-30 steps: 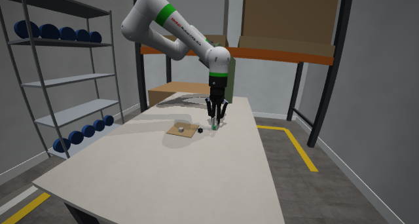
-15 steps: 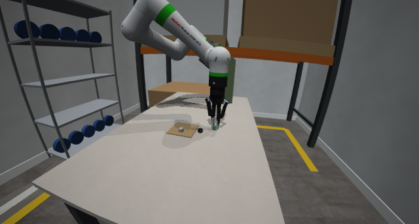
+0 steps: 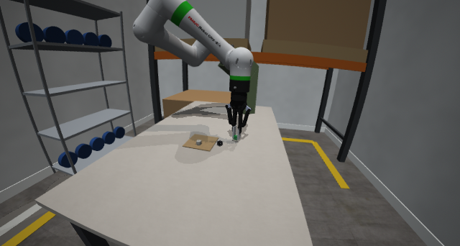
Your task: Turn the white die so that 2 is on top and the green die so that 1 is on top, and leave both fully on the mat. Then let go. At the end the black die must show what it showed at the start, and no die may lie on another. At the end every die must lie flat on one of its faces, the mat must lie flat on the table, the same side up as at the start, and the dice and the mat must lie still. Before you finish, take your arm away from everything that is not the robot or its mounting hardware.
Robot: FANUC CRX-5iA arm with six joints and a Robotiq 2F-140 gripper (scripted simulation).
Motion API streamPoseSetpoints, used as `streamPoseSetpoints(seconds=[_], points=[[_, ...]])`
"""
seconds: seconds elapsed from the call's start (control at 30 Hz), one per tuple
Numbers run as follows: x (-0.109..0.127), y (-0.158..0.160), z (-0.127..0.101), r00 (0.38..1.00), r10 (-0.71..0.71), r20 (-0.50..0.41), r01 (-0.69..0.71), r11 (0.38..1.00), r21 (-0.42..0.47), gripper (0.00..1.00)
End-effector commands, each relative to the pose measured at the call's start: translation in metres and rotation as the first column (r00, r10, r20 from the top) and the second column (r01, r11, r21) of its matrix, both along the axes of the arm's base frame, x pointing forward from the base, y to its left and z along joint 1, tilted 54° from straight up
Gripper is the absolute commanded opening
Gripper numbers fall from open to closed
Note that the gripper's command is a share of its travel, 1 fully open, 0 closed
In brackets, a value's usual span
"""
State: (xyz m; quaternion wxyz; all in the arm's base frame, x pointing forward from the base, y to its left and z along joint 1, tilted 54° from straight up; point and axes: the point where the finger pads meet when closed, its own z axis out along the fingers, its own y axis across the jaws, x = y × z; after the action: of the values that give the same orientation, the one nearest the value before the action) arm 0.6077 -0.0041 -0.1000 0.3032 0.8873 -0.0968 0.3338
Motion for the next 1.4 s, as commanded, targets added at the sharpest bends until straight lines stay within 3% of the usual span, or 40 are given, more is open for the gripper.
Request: streamPoseSetpoints(seconds=[0.0, 0.37, 0.9, 1.03, 1.23, 1.33, 1.37], points=[[-0.015, 0.017, 0.017, 1.0, -0.001, -0.001, 0.001, 1.0, 0.0, 0.09], [-0.043, 0.049, 0.048, 1.0, -0.001, -0.001, 0.001, 1.0, 0.0, 0.09], [-0.045, 0.051, 0.05, 1.0, 0.007, -0.009, -0.007, 1.0, -0.008, 0.09], [-0.044, 0.05, 0.05, 0.997, 0.054, -0.06, -0.057, 0.997, -0.049, 0.09], [-0.043, 0.05, 0.05, 0.964, 0.169, -0.206, -0.201, 0.968, -0.149, 0.09], [-0.043, 0.049, 0.05, 0.959, 0.179, -0.221, -0.216, 0.964, -0.158, 0.09], [-0.043, 0.049, 0.05, 0.941, 0.209, -0.267, -0.262, 0.948, -0.183, 0.09]])
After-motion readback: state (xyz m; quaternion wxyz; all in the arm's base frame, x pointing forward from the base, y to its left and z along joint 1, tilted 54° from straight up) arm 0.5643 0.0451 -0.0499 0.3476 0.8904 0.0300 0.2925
